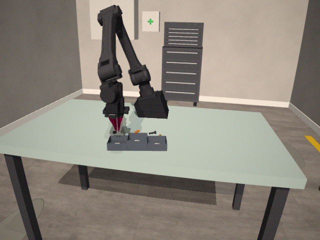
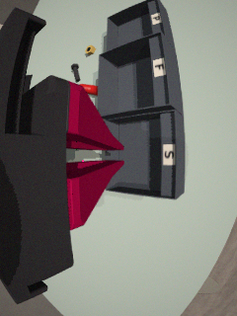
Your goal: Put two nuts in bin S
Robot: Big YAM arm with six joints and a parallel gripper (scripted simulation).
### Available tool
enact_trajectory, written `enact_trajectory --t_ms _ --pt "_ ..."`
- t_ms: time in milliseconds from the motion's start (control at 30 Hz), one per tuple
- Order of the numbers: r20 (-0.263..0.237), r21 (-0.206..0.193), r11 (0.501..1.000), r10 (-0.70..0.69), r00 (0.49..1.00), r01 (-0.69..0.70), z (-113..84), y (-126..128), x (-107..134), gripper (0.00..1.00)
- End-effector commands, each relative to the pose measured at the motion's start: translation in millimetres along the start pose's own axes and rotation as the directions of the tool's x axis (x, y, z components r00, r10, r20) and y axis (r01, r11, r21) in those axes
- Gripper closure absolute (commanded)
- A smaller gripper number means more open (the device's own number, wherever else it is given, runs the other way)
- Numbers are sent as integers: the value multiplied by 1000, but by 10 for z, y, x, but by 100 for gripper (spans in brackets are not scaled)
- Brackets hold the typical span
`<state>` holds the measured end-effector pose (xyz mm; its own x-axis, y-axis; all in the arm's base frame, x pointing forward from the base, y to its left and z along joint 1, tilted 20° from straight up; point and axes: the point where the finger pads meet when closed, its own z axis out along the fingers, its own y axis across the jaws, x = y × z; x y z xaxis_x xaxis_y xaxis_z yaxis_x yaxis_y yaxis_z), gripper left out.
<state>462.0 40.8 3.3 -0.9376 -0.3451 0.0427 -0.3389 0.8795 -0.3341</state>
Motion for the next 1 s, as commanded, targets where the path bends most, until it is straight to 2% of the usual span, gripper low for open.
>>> enact_trajectory --t_ms 0,767,800,833,900,967 --pt "70 9 1000 -13 997 12 -296 -35 -222 92" --pt "78 9 1000 -13 997 13 -347 -34 -261 92" --pt "71 9 1000 -13 997 12 -215 -8 -223 92" --pt "26 2 1000 -18 1000 18 -5 21 -107 92" --pt "26 2 1000 -18 1000 18 -5 21 -107 92" --pt "11 0 1000 -6 1000 6 103 -32 -38 92"
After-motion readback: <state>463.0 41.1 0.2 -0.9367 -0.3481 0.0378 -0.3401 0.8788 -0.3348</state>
